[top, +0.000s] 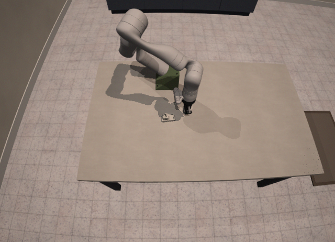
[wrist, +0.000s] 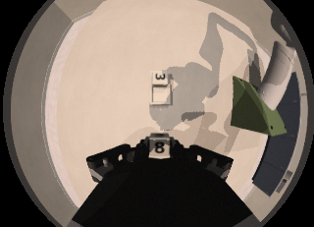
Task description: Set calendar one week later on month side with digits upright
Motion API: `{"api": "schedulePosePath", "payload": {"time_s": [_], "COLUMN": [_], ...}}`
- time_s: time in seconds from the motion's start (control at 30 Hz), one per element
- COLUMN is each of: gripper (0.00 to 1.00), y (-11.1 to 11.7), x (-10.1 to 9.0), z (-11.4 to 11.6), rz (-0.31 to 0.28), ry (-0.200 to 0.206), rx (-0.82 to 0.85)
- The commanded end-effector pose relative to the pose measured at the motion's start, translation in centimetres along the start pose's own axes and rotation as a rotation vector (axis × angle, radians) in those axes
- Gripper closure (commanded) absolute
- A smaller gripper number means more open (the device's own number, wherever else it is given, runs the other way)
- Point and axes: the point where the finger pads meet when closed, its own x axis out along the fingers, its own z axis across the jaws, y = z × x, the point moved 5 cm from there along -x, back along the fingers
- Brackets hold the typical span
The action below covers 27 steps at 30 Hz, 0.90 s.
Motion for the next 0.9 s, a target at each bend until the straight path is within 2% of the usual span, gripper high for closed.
{"api": "schedulePosePath", "payload": {"time_s": [0.0,0.23,0.53,0.6,0.67,0.77,0.8,0.87], "gripper": [0.74,0.74,0.74,0.74,0.74,0.74,0.74,0.74], "y": [-0.2,-0.5,-0.3,1.6,1.6,6.9,6.9,8.6], "x": [-2.8,-3.8,-3.6,-4.0,-4.0,-4.5,-4.5,-4.6], "z": [-0.2,-0.3,-0.1,-0.2,-0.2,-0.2,-0.2,-0.1], "rz": [-0.015,-0.027,-0.021,-0.022,-0.022,-0.022,-0.022,-0.022], "ry": [0.011,0.016,0.012,0.013,0.013,0.013,0.013,0.012], "rx": [-0.005,-0.005,-0.008,-0.011,-0.011,-0.020,-0.020,-0.024]}}
